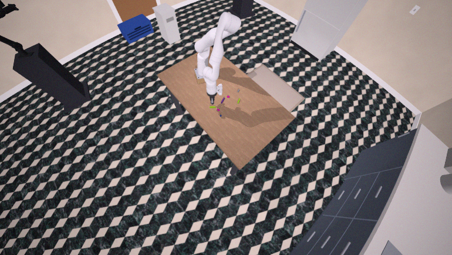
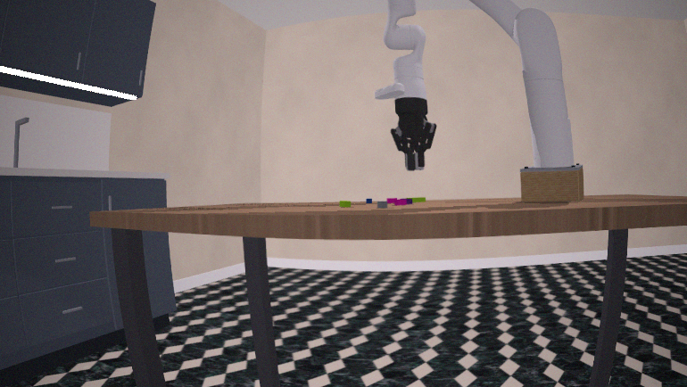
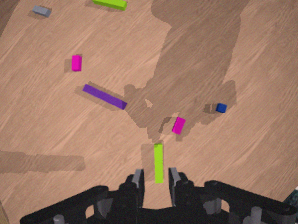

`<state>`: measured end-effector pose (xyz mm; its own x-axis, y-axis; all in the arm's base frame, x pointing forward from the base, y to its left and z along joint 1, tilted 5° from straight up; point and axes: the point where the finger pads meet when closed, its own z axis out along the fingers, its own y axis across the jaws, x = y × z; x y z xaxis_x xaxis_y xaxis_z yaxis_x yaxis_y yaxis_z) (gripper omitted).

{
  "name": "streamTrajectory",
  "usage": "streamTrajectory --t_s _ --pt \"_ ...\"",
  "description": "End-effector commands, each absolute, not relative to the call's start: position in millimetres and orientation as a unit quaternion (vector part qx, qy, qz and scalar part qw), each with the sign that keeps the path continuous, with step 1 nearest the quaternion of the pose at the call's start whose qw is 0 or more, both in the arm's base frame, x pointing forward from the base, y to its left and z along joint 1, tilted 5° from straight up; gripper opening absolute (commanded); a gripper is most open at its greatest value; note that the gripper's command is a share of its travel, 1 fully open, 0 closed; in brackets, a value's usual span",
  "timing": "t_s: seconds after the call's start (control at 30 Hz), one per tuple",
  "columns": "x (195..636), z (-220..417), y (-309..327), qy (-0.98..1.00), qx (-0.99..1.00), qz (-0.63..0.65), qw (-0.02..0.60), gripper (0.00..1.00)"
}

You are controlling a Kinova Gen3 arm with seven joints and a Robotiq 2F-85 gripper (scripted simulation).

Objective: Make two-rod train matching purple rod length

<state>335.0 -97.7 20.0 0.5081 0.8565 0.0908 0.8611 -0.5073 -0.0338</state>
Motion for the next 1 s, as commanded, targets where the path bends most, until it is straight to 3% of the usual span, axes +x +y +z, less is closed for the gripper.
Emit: streamTrajectory --t_s 0.0,0.97 --pt "334.3 18.5 -99.3 -0.487 -0.872 -0.030 0.034 0.24" --pt "334.7 -11.9 -96.7 -0.487 -0.872 -0.029 0.034 0.24"
